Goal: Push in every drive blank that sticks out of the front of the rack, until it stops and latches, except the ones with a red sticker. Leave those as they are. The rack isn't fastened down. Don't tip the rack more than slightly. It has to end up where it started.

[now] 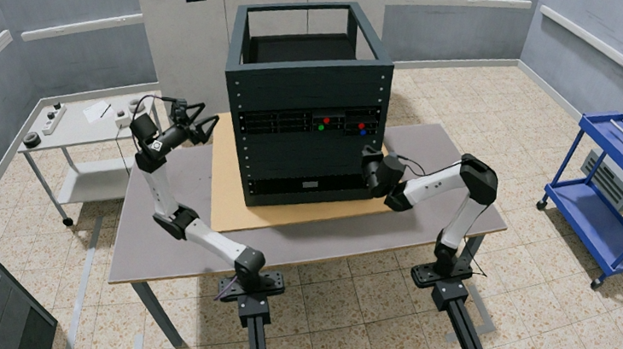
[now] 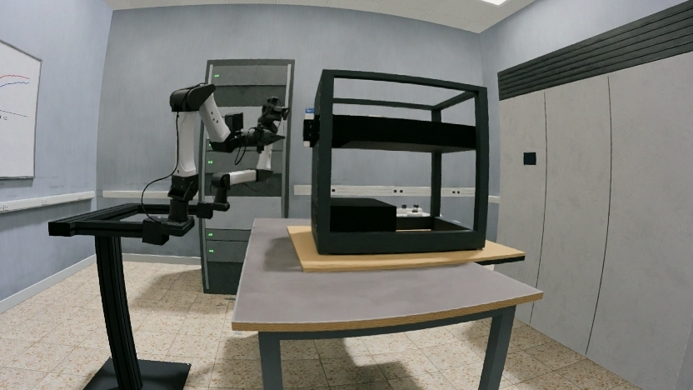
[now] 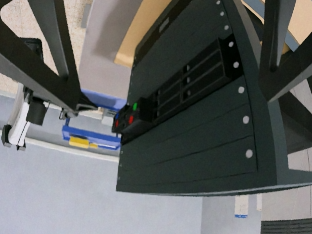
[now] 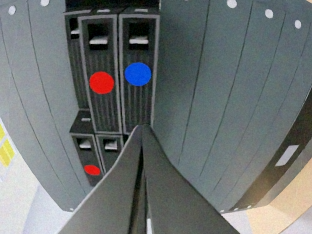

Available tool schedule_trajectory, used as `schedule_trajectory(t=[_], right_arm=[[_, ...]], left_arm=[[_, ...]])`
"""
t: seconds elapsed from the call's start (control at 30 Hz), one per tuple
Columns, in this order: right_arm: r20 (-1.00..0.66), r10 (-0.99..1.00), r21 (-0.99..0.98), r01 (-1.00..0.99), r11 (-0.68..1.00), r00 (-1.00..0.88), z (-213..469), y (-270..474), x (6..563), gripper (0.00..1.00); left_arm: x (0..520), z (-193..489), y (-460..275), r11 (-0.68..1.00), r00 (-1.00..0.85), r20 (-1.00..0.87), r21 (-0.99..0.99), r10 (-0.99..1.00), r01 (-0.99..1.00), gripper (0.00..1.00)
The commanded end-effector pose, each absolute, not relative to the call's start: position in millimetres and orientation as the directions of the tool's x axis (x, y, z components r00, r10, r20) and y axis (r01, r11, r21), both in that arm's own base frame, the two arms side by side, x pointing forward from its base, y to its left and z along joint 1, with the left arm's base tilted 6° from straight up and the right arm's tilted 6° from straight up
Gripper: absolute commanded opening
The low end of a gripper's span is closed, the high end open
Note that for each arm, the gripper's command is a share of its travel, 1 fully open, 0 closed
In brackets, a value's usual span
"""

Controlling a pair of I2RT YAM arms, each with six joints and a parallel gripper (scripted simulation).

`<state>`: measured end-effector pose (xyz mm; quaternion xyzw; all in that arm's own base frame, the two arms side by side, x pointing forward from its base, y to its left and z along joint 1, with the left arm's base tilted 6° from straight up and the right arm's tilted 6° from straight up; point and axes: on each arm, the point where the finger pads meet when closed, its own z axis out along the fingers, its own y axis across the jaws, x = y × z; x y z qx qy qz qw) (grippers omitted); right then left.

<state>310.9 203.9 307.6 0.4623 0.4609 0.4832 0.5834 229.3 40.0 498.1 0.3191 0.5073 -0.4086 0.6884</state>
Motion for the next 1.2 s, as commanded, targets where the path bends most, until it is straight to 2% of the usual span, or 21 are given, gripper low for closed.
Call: schedule_trajectory(t=[0.0,0.7,0.97,1.17], right_arm=[[0.011,0.995,0.993,-0.116,0.000,0.098,321.2,202.5,313.9,0.00],[0.016,0.996,0.992,-0.127,-0.005,0.088,333.2,200.6,313.8,0.00],[-0.001,0.996,0.993,-0.115,0.011,0.088,338.2,199.3,343.2,0.00],[0.009,0.996,0.992,-0.122,0.002,0.088,342.3,197.0,343.5,0.00]], left_arm=[[228.2,486.9,32.3,0.451,0.195,-0.970,0.110,-0.145,0.886,1.00],[228.4,489.5,30.4,0.434,0.184,-0.969,0.096,-0.164,0.896,1.00],[228.4,489.5,30.4,0.434,0.184,-0.969,0.096,-0.164,0.896,1.00],[228.4,489.4,30.3,0.434,0.184,-0.969,0.096,-0.164,0.896,1.00]])
